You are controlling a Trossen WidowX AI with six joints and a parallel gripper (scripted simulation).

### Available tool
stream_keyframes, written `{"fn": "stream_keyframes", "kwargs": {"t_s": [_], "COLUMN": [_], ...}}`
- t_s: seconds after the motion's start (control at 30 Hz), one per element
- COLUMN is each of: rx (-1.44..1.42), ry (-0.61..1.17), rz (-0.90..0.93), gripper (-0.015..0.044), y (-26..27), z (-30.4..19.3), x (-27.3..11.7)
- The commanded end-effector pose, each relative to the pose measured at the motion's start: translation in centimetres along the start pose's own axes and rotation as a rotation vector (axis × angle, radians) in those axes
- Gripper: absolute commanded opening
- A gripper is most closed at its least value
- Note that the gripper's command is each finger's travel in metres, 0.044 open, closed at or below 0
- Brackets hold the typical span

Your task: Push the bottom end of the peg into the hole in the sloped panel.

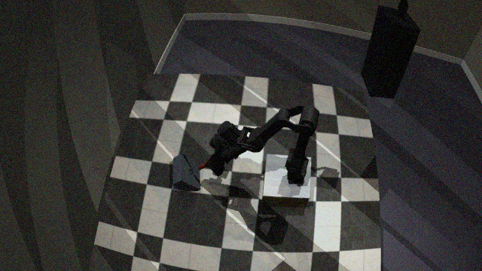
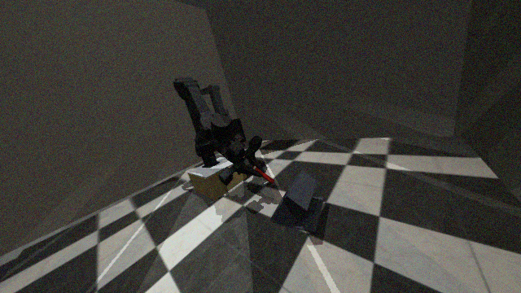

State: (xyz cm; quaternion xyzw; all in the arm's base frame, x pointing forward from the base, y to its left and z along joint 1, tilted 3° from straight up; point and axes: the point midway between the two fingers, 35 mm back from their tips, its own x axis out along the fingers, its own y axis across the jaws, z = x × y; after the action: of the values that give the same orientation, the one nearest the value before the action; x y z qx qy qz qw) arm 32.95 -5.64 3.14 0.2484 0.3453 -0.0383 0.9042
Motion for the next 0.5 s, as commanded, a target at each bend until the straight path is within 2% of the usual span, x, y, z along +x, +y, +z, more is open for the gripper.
{"fn": "stream_keyframes", "kwargs": {"t_s": [0.0,0.47], "rx": [0.003,0.001], "ry": [-0.009,-0.025], "rz": [-0.001,0.001], "gripper": [0.0,0.0], "y": [-0.06,-0.28], "z": [0.16,0.22], "x": [0.31,1.21]}}
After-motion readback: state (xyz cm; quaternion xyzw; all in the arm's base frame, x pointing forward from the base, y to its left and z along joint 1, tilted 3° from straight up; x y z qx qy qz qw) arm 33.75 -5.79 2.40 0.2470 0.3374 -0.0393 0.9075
